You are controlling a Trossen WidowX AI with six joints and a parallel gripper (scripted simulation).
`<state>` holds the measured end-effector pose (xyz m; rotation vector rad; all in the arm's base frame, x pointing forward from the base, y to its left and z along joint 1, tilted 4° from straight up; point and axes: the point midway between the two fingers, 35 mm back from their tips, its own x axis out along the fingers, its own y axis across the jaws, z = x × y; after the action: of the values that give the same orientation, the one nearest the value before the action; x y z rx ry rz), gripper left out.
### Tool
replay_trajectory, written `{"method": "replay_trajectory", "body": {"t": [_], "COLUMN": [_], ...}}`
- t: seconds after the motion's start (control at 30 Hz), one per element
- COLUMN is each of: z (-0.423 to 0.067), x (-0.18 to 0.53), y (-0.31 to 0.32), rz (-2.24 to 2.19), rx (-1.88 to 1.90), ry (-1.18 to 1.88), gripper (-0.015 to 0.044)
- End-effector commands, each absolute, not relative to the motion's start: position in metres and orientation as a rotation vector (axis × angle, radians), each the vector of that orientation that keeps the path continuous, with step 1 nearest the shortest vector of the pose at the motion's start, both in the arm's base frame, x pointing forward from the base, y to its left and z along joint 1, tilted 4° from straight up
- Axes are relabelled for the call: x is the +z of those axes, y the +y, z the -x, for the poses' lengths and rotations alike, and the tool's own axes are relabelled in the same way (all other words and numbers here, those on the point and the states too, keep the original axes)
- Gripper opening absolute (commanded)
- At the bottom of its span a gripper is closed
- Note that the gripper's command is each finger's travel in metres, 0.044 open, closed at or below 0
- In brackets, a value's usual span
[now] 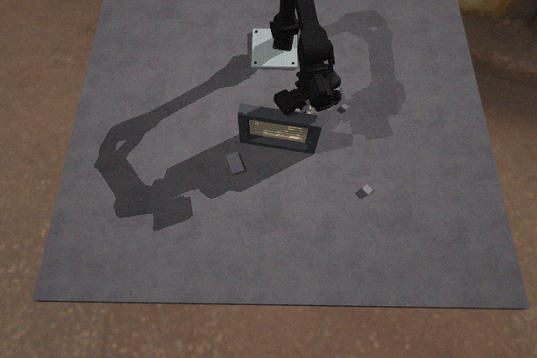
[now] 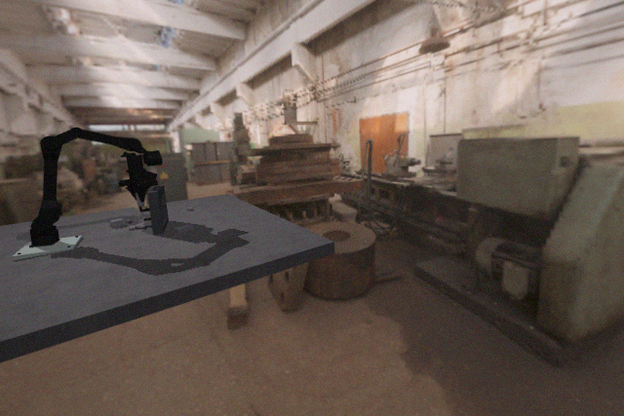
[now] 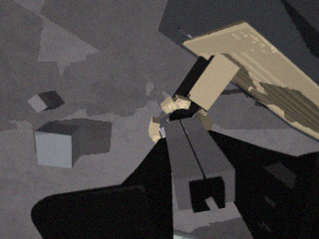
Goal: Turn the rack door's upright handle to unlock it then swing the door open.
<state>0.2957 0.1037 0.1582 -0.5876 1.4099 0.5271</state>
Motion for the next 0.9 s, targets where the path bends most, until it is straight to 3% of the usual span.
{"method": "replay_trajectory", "body": {"t": [0.0,0.67,0.87], "z": [-0.2955,-0.2955,-0.2955], "x": [0.1576,0.1576,0.1575], "y": [0.1034,0.1034,0.1034], "rz": [0.734,1.49,1.514], "rx": [0.66,1.352,1.374], "ry": [1.371,0.994,0.976], "gripper": [0.0025,0.0025,0.0025]}}
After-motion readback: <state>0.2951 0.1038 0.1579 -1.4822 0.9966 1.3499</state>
